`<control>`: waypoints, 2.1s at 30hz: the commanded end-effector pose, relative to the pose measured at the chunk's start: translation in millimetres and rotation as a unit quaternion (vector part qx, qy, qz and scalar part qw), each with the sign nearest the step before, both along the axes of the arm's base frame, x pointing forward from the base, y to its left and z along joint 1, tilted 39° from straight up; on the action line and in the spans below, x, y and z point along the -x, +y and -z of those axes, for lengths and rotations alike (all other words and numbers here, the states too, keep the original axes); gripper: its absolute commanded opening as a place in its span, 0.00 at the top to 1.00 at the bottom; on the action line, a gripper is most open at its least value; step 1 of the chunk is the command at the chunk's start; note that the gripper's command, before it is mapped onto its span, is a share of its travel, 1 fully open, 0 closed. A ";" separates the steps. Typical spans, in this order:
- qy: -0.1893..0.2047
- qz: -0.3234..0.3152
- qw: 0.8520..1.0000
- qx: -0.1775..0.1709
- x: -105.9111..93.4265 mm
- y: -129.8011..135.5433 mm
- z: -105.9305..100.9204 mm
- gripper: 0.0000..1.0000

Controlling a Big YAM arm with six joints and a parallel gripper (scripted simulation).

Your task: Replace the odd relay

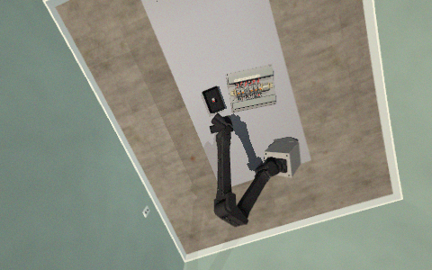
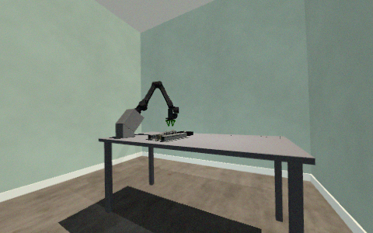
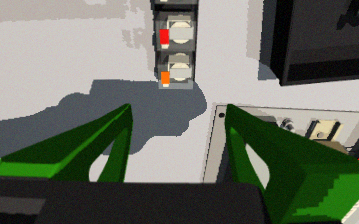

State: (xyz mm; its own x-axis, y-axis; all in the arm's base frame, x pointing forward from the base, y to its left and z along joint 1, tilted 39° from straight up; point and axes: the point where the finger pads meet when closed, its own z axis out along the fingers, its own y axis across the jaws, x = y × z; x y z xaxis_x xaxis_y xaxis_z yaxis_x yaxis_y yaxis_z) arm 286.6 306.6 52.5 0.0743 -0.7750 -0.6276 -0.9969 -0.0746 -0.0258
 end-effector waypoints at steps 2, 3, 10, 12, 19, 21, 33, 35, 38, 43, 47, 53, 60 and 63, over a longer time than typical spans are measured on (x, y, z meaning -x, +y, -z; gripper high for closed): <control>-0.002 0.008 1.000 -0.002 -7.1 -6.9 -3.6 0.41; -0.002 0.008 1.000 -0.002 -7.1 -6.9 -3.6 0.41; -0.007 0.008 1.000 -0.005 -5.5 -7.9 -3.0 0.41; -0.009 0.008 1.000 -0.007 -6.3 -7.4 -4.3 0.41; -0.020 0.007 1.000 -0.014 -13.5 -2.7 -12.3 0.41; -0.020 0.007 1.000 -0.014 -13.5 -2.7 -12.3 0.41; -0.023 0.007 1.000 -0.016 -15.6 -1.4 -14.8 0.41; -0.023 0.007 1.000 -0.016 -15.4 -1.5 -14.6 0.41; -0.023 0.007 1.000 -0.016 -15.3 -1.5 -14.5 0.41; -0.023 0.007 1.000 -0.016 -15.1 -1.7 -14.3 0.41; -0.023 0.007 1.000 -0.016 -15.0 -1.7 -14.2 0.41; -0.023 0.007 1.000 -0.016 -17.2 -0.3 -16.0 0.41; -0.017 0.008 1.000 -0.012 -17.1 -0.4 -15.3 0.41; -0.012 0.008 1.000 -0.009 -14.5 -2.1 -12.3 0.41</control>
State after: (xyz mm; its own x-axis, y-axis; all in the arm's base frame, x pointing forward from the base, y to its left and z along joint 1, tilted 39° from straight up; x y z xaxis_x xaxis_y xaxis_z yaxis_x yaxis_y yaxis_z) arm 286.9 306.8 52.8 0.0747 -0.7747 -0.6279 -0.9969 -0.0746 -0.0265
